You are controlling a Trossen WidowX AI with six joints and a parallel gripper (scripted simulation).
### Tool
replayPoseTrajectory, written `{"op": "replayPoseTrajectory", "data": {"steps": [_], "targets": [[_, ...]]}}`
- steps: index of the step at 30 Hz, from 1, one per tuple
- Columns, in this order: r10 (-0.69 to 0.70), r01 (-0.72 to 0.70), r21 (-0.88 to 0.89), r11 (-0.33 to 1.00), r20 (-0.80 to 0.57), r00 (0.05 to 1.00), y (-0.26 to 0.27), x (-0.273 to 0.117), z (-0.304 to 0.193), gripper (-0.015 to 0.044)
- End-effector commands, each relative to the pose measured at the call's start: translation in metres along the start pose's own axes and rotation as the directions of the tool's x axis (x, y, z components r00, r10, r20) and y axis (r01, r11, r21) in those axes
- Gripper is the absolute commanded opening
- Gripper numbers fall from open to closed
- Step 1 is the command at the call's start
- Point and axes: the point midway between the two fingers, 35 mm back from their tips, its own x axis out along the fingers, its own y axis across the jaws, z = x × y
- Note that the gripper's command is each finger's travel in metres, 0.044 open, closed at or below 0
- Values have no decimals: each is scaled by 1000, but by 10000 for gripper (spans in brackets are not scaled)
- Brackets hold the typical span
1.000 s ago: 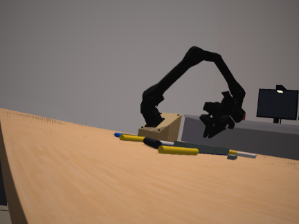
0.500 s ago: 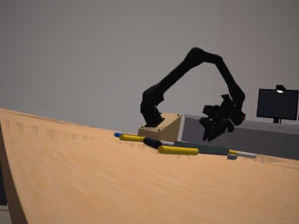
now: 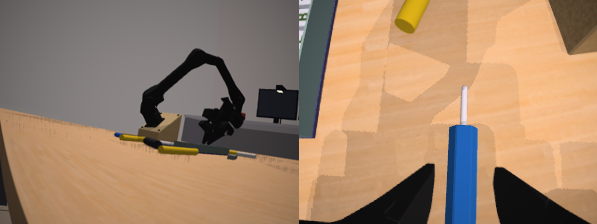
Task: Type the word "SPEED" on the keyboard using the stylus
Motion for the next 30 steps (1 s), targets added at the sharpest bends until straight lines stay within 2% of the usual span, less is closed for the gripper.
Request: {"op": "replayPoseTrajectory", "data": {"steps": [1,21,26,30], "targets": [[3,-3,-5,1000,1,1000,0,3,-1,150],[3,-3,-5,1000,2,1000,0,17,-9,150],[0,0,0,1000,1,1000,0,16,-9,19],[0,0,0,1000,1,1000,0,16,-9,0]]}}
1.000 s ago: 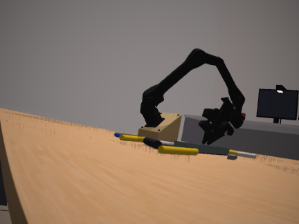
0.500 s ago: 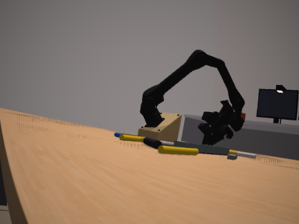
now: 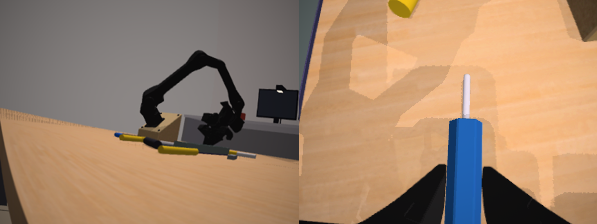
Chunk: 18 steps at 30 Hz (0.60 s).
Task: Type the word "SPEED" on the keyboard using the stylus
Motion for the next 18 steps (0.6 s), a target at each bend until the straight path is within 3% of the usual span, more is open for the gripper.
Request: {"op": "replayPoseTrajectory", "data": {"steps": [1,18], "targets": [[-2,2,1,1000,-1,1000,0,0,0,0],[-1,1,-1,1000,-2,1000,0,-44,25,0]]}}
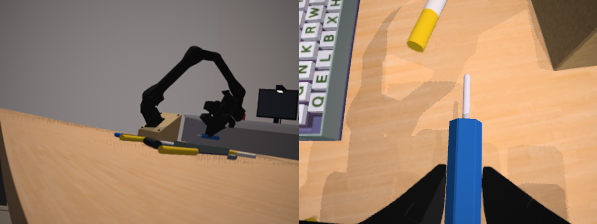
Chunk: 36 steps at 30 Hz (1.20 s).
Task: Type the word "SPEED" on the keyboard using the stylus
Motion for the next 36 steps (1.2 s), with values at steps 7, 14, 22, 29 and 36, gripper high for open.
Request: {"op": "replayPoseTrajectory", "data": {"steps": [7,14,22,29,36], "targets": [[-145,138,-106,985,-56,988,13,-1,10,0],[-300,264,-231,936,-138,944,31,2,26,0],[-444,343,-361,867,-249,861,53,8,46,0],[-548,351,-484,801,-359,755,72,11,64,0],[-617,294,-589,753,-476,627,91,15,84,0]]}}
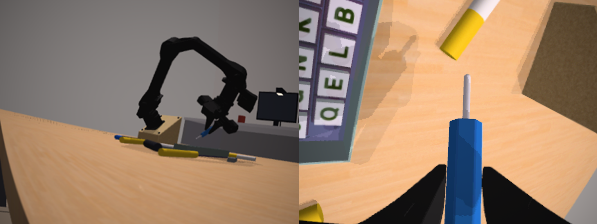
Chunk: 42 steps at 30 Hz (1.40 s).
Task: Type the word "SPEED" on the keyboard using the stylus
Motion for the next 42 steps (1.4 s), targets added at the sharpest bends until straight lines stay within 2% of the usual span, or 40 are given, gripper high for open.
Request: {"op": "replayPoseTrajectory", "data": {"steps": [1,12,26,33,42], "targets": [[-8,1,-69,998,-101,995,2,-11,12,0],[12,-110,-240,965,-376,926,7,-38,54,0],[139,-434,-318,843,-649,747,3,-70,118,0],[158,-473,-316,823,-671,724,3,-72,125,0],[158,-471,-317,823,-670,726,20,-45,133,0]]}}
